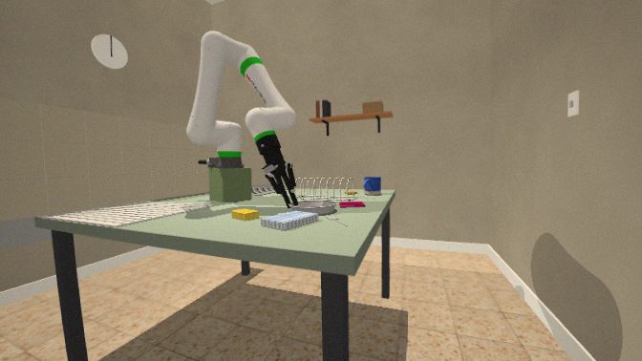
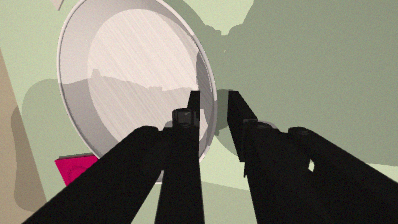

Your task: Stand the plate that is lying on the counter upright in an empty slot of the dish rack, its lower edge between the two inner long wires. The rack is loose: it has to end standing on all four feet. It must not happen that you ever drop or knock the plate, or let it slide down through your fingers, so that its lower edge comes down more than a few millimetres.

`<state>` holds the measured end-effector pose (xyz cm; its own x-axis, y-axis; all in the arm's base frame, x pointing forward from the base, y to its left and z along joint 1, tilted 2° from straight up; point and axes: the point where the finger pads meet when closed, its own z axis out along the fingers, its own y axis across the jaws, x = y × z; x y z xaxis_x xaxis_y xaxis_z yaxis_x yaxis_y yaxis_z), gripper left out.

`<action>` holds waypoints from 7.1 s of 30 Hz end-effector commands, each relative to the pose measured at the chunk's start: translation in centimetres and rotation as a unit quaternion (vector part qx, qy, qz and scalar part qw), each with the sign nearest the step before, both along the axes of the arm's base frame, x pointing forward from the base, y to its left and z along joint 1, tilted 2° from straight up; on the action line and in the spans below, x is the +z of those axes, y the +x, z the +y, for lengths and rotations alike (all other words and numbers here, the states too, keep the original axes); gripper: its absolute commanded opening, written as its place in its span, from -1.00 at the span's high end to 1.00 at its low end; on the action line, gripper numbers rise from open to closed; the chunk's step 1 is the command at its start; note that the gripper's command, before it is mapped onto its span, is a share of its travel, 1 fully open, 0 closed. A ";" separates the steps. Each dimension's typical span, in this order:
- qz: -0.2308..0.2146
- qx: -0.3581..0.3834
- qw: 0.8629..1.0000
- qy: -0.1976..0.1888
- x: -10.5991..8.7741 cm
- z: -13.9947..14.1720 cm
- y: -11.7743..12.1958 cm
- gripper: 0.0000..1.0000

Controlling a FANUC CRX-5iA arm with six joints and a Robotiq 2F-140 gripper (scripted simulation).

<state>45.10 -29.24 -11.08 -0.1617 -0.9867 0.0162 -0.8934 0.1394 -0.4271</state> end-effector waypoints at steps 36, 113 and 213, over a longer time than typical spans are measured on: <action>-0.001 0.000 1.000 0.000 0.0 0.0 0.1 0.51; -0.001 0.000 1.000 0.000 0.0 0.0 0.1 0.80; 0.347 -0.006 0.936 0.056 9.9 -0.9 6.3 0.80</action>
